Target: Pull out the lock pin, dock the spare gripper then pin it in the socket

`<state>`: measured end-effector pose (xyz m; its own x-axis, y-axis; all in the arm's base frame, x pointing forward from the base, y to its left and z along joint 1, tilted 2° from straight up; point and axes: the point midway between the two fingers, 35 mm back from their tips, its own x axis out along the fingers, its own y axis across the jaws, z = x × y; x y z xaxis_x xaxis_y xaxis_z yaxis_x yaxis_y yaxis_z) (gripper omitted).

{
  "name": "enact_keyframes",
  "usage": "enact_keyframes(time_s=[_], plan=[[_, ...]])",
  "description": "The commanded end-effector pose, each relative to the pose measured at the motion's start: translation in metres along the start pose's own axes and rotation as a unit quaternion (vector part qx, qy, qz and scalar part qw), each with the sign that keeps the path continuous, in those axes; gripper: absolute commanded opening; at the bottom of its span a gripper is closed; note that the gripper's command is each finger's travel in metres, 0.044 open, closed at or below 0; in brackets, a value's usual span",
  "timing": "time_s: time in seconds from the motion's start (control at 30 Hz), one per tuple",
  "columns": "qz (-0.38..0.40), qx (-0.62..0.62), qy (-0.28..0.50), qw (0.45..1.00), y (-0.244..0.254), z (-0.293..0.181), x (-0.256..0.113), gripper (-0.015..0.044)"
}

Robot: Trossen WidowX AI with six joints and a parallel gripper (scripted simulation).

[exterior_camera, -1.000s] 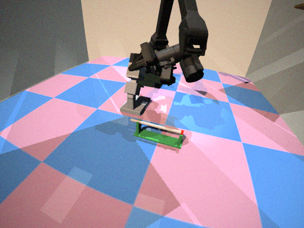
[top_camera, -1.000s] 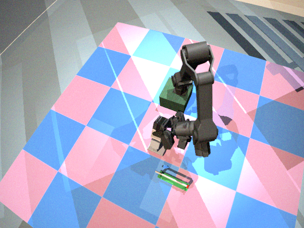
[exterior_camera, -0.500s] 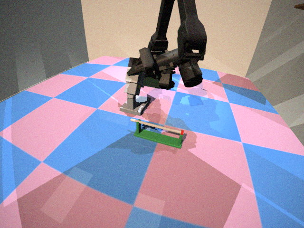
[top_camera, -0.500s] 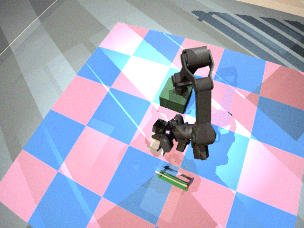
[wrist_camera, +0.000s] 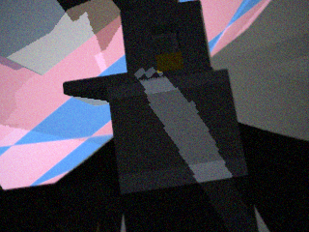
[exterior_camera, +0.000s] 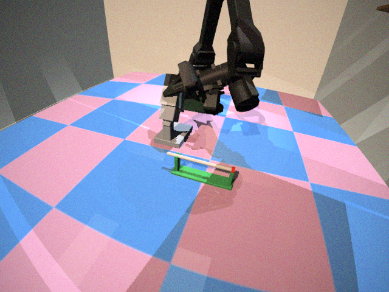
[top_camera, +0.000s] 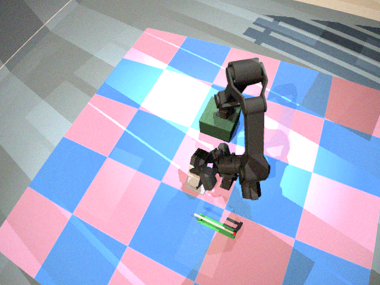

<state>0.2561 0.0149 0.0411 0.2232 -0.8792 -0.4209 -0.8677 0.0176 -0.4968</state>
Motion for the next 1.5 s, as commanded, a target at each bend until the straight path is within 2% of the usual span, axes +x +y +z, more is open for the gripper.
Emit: enact_keyframes(time_s=[0.0, 0.3, 1.47], plan=[[0.000, 0.001, 0.000, 1.000, 0.000, 0.000, 0.000, 0.0210], [0.000, 0.001, 0.000, 1.000, 0.000, 0.000, 0.000, 0.0440], [-0.011, -0.010, 0.002, 1.000, -0.004, -0.060, -0.037, 0.0440]])
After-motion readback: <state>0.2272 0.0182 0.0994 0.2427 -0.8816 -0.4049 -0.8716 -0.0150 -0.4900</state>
